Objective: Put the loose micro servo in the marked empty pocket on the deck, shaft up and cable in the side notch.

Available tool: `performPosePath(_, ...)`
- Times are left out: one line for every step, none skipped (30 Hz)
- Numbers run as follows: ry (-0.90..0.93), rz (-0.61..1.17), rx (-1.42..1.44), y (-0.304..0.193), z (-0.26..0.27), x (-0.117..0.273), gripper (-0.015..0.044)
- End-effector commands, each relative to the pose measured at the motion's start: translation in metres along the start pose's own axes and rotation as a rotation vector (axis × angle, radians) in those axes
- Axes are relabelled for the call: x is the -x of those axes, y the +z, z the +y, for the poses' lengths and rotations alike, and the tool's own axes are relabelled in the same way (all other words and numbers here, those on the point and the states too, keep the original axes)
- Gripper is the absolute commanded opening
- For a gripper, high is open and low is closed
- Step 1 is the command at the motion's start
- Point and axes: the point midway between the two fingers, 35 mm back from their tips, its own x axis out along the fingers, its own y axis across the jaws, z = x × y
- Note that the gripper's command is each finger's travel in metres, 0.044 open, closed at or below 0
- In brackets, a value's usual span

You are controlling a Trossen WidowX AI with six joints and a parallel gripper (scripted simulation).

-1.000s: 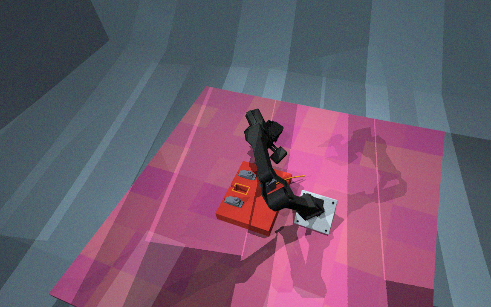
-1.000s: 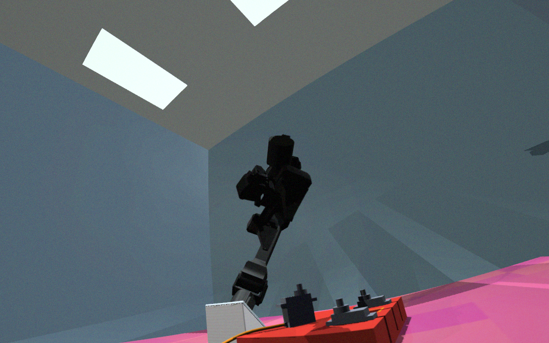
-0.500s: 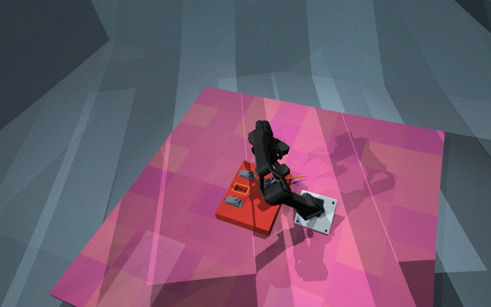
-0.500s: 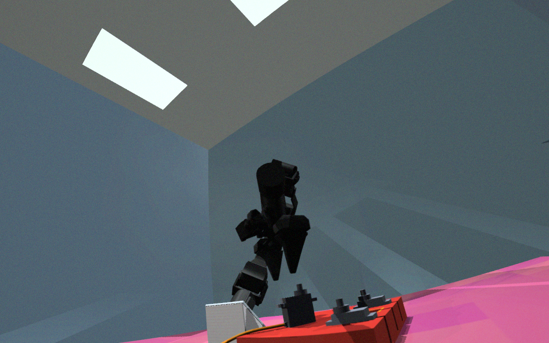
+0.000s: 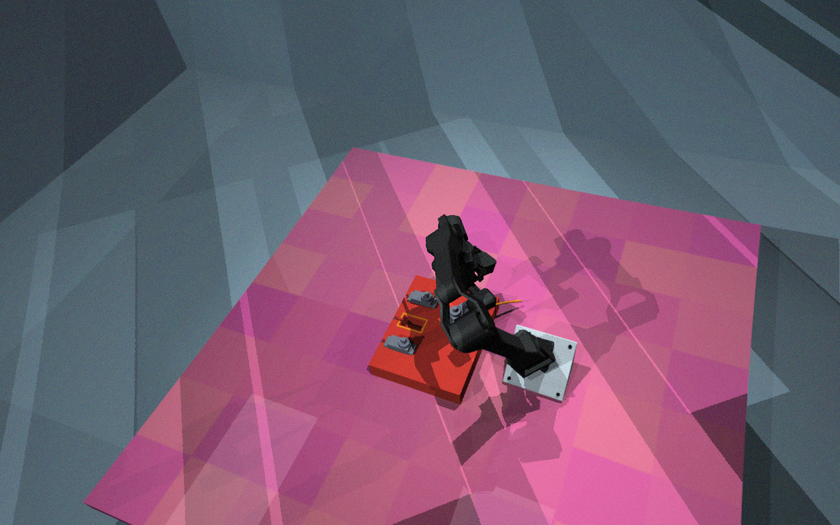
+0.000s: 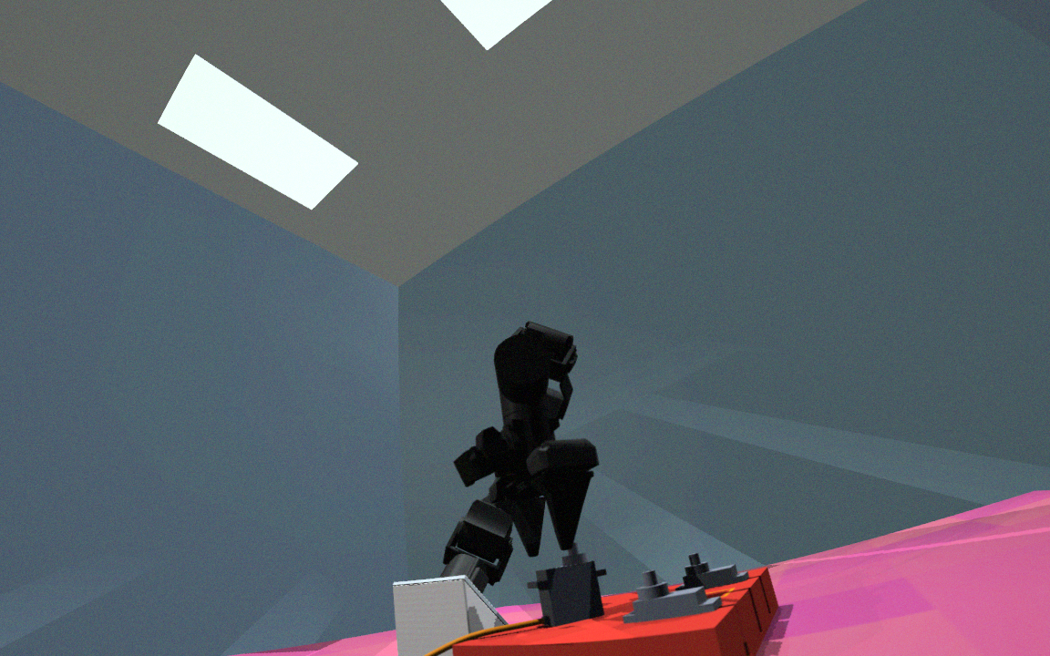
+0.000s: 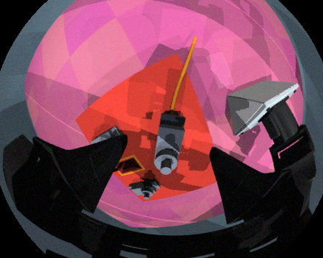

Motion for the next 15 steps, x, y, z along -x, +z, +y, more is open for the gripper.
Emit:
performPosePath(0.001, 0.005, -0.004, -0.001, 0.000, -0.006, 0.0440)
performPosePath(0.001, 0.005, -0.004, -0.001, 0.000, -0.007, 0.0440)
performPosePath(0.001, 0.005, -0.004, -0.001, 0.000, -0.008, 0.0440)
performPosePath(0.001, 0.005, -0.004, -0.001, 0.000, -0.009, 0.0440)
performPosePath(0.001, 0.005, -0.004, -0.001, 0.000, -0.010, 0.0440)
performPosePath(0.001, 0.005, -0.004, -0.001, 0.000, -0.011, 0.0440)
performPosePath(0.001, 0.005, -0.004, -0.001, 0.000, -0.013, 0.0440)
performPosePath(0.001, 0.005, -0.004, -0.001, 0.000, -0.014, 0.0440)
performPosePath(0.001, 0.005, -0.004, -0.001, 0.000, -0.016, 0.0440)
performPosePath(0.001, 0.005, -0.004, -0.001, 0.000, -0.018, 0.0440)
performPosePath(0.001, 0.005, -0.004, -0.001, 0.000, -0.019, 0.0440)
performPosePath(0.001, 0.005, -0.004, -0.001, 0.000, -0.021, 0.0440)
performPosePath(0.001, 0.005, -0.004, -0.001, 0.000, -0.022, 0.0440)
performPosePath(0.001, 0.005, -0.004, -0.001, 0.000, -0.024, 0.0440)
performPosePath(0.001, 0.005, -0.004, -0.001, 0.000, -0.025, 0.0440)
